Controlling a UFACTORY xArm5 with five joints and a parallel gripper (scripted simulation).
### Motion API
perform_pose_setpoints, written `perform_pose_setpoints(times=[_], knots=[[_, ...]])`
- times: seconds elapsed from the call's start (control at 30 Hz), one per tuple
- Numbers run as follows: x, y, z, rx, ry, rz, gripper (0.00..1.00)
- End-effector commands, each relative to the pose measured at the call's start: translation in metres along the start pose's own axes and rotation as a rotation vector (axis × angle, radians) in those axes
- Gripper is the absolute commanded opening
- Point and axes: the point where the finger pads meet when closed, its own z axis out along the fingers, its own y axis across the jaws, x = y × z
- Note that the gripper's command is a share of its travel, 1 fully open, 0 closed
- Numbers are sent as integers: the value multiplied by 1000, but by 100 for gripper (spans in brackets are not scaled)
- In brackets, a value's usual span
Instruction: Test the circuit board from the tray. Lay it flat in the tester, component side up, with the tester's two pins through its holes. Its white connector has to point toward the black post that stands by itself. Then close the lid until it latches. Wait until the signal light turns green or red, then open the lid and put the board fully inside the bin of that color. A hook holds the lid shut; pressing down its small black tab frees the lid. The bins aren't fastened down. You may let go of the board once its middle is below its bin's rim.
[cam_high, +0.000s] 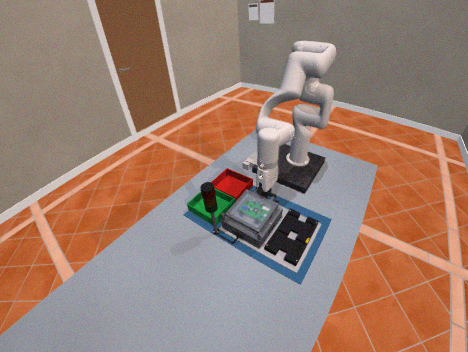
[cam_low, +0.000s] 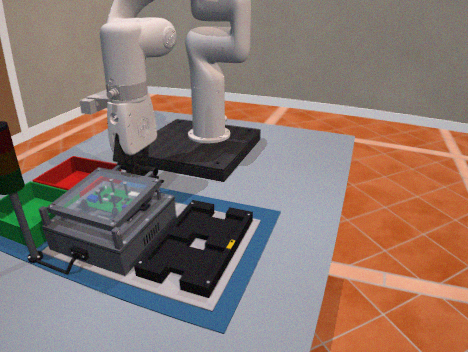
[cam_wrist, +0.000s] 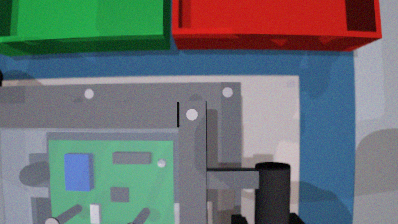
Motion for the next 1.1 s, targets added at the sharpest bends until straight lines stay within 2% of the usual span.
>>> perform_pose_setpoints(times=[0.0,0.6,0.8,1.07], knots=[[0,-1,-1,4,0,0,24],[0,-1,-2,4,0,0,24],[0,-1,-9,4,0,0,24],[0,-1,-35,4,0,0,24]])
